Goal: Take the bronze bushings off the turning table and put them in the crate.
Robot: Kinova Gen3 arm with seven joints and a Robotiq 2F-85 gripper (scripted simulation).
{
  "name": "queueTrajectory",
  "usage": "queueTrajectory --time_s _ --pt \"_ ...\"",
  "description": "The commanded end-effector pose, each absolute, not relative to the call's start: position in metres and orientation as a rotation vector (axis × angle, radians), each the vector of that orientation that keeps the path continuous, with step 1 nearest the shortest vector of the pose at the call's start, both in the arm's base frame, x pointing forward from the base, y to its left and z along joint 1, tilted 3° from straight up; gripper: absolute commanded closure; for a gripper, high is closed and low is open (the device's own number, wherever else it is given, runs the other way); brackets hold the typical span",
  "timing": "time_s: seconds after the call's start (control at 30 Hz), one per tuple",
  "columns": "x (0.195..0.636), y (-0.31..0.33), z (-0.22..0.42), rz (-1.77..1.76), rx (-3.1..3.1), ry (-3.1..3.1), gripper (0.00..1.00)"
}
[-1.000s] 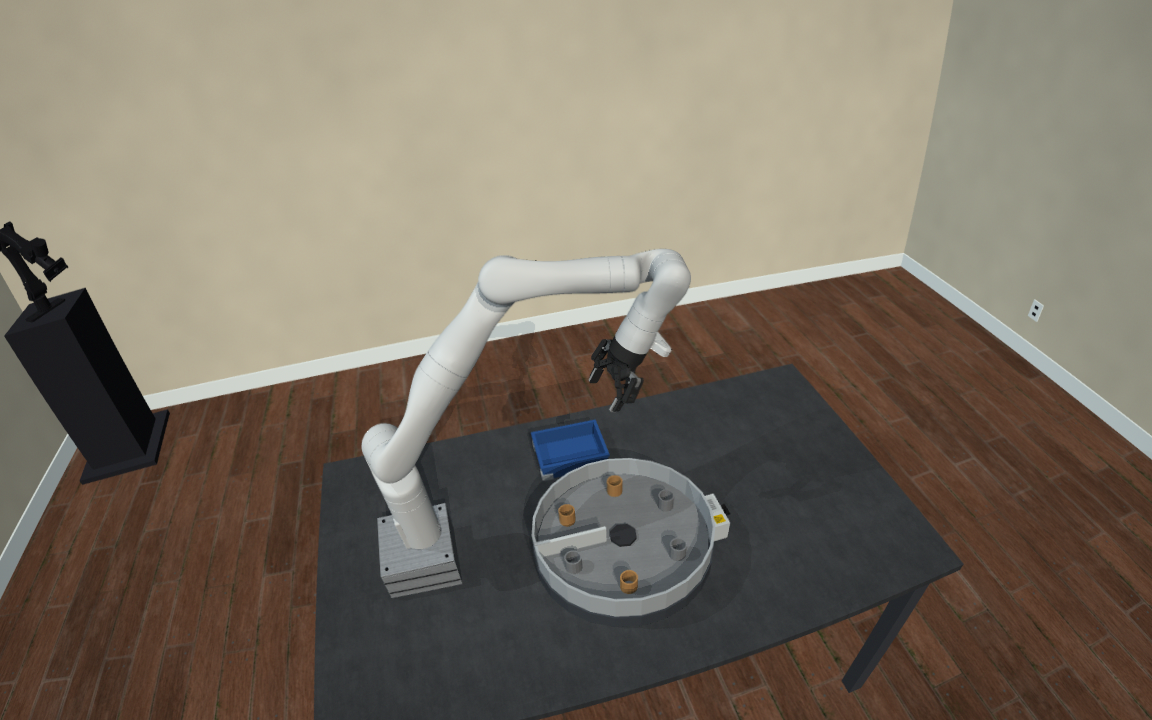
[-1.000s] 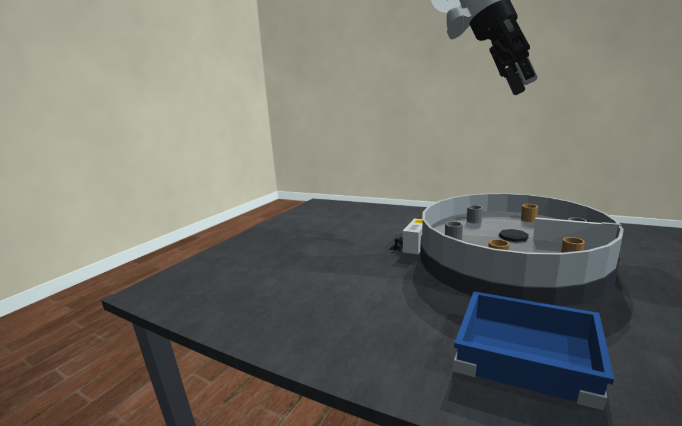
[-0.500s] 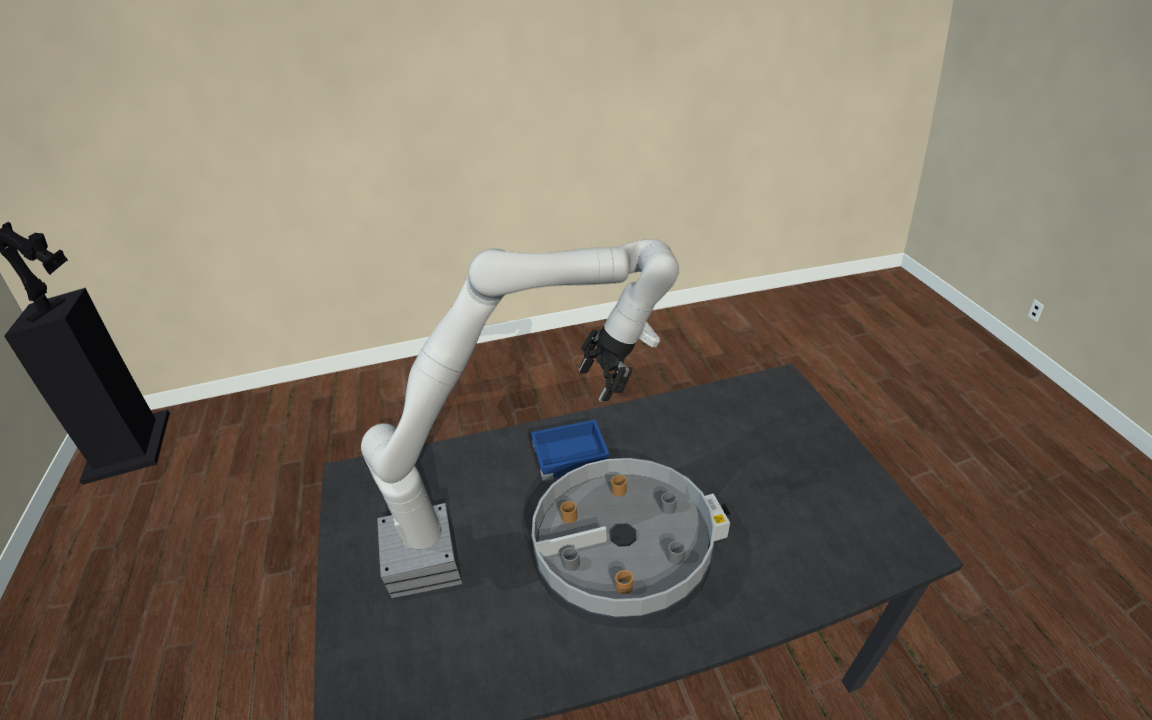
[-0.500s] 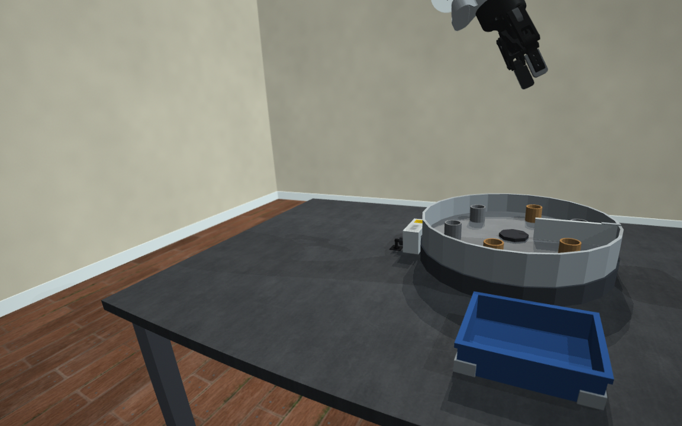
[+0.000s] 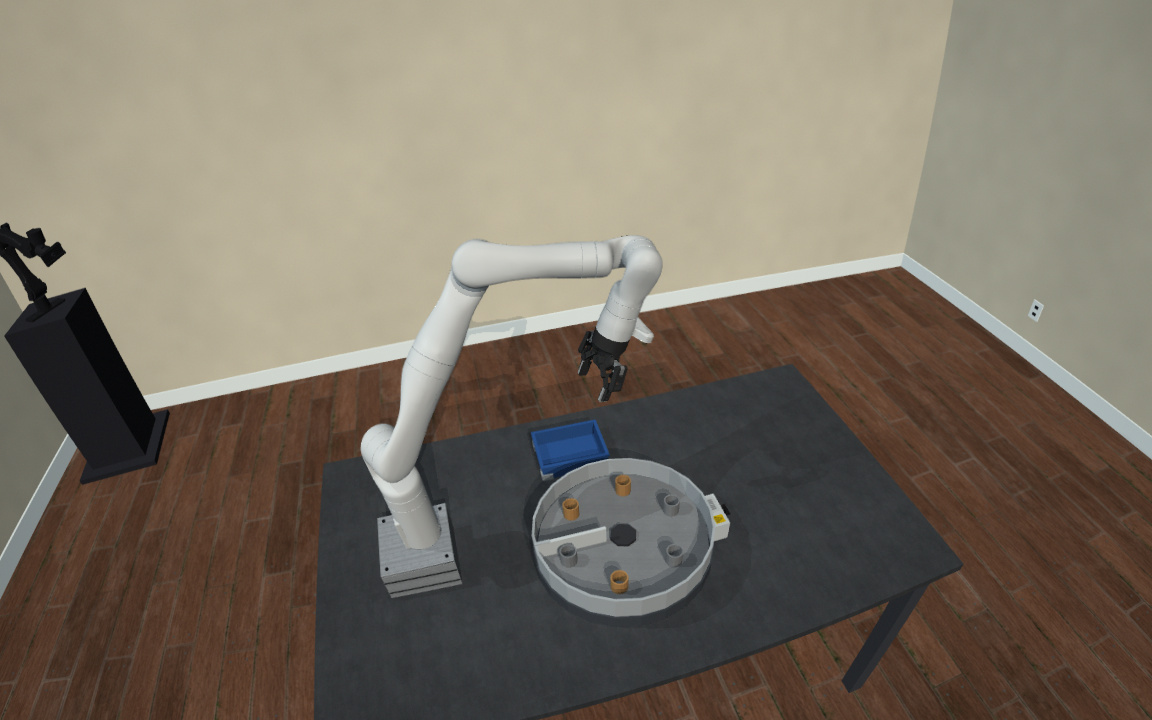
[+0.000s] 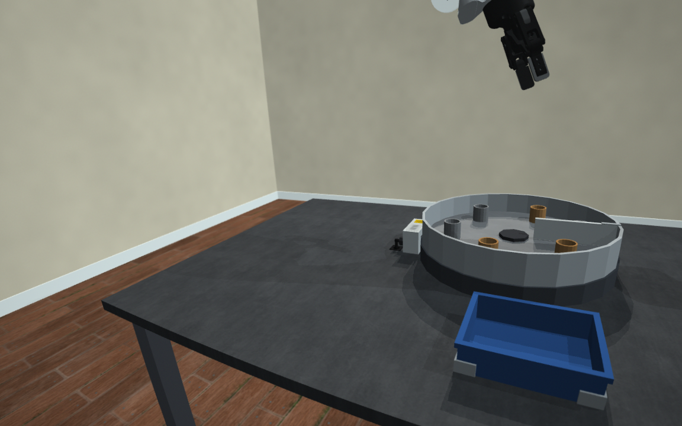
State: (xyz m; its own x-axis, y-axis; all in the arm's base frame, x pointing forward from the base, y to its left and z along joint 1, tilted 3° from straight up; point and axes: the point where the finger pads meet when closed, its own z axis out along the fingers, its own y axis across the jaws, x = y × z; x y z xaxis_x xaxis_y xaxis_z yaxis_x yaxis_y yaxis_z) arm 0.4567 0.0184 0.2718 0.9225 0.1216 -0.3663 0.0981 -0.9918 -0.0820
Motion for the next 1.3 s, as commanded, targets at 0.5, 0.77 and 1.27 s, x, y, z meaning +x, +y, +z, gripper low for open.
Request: queueTrajectory --time_s 0.5,0.77,1.27 --pt "0.455 0.030 0.282 0.198 -3.128 -0.231 0.00" --pt "0.455 0.030 0.283 0.066 -3.162 -0.240 0.00" --pt "0.419 -0.008 0.265 0.068 -3.163 -0.239 0.00"
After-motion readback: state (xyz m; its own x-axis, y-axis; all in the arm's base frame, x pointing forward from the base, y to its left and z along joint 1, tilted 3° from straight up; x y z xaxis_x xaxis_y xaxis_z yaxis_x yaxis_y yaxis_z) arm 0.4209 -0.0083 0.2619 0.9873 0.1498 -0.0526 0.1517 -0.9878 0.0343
